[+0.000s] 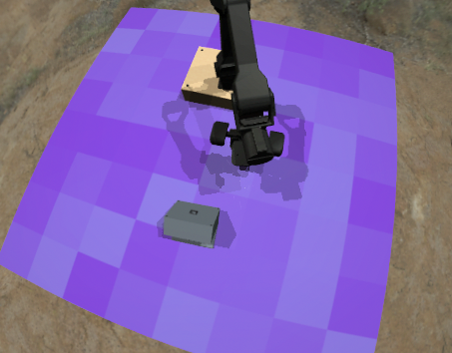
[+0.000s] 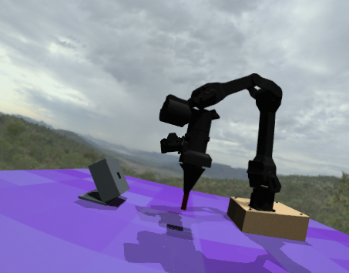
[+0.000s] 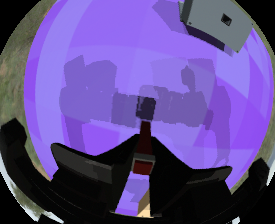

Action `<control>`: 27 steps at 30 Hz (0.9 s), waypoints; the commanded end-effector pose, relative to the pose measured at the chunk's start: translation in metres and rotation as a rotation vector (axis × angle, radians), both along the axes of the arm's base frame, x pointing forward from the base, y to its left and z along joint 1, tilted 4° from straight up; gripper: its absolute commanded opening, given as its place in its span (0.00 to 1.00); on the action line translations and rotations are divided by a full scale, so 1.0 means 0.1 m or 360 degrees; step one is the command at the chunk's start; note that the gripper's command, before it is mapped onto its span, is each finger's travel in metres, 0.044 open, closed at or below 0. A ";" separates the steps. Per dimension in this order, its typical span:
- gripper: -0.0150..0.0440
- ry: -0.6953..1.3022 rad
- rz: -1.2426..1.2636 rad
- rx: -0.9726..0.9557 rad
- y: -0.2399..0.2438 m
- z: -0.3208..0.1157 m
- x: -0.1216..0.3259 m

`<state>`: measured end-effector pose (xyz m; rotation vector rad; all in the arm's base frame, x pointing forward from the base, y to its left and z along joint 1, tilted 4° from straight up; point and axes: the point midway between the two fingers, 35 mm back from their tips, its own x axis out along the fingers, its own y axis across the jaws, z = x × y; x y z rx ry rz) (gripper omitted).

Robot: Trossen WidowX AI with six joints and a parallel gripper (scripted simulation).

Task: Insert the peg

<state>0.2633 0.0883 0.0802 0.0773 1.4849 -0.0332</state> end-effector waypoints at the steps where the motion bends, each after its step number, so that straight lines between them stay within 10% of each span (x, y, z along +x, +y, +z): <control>1: 0.25 -0.0005 0.0000 0.0010 0.00 0.20 -0.01; 27: 0.25 -0.0215 -0.0006 0.0076 -0.15 0.27 0.14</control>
